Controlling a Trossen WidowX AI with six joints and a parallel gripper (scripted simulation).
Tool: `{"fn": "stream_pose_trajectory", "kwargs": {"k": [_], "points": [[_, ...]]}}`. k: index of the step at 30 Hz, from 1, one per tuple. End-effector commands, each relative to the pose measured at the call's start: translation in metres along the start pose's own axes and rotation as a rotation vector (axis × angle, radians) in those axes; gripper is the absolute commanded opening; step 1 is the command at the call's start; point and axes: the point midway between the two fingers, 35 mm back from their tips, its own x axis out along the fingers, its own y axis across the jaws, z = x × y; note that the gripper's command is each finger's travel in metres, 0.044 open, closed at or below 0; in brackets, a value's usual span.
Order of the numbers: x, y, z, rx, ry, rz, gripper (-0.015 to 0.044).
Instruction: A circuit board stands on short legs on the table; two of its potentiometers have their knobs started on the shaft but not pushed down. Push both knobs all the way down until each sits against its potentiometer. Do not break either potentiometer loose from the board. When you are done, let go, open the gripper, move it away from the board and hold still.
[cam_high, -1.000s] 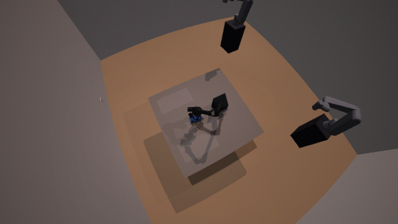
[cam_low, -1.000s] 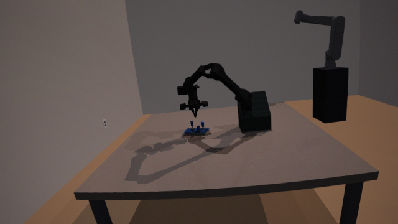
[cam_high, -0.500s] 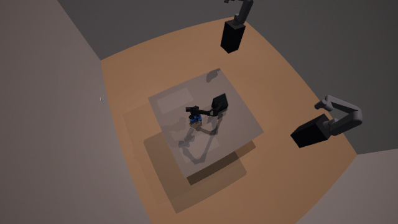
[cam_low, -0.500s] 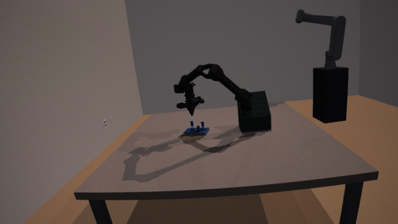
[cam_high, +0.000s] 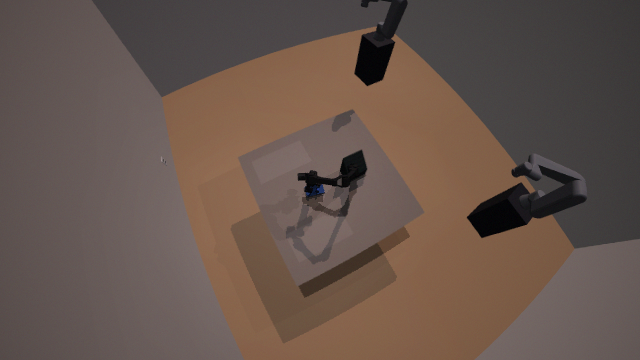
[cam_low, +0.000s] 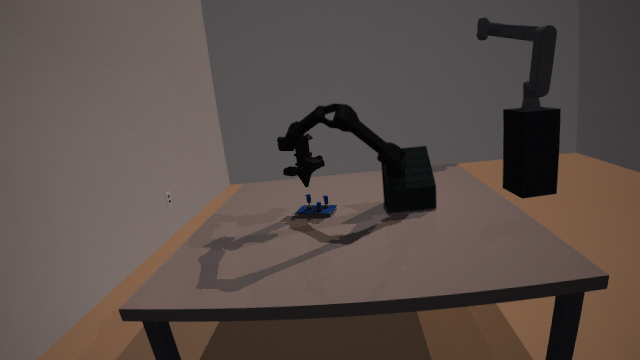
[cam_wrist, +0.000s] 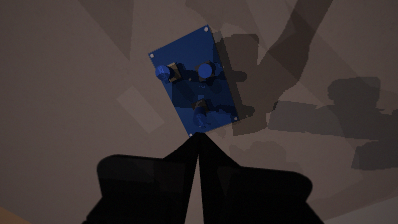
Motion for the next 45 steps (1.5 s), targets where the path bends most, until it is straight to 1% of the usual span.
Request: {"fn": "stream_pose_trajectory", "kwargs": {"k": [1,8,20,45], "points": [[0.010,0.000,0.002,0.001,-0.012,0.000,0.0000],[0.013,0.000,0.002,0.001,-0.012,0.000,0.0000],[0.031,0.000,0.003,0.001,-0.012,-0.001,0.0000],[0.034,0.000,0.003,0.001,-0.012,-0.001,0.0000]]}}
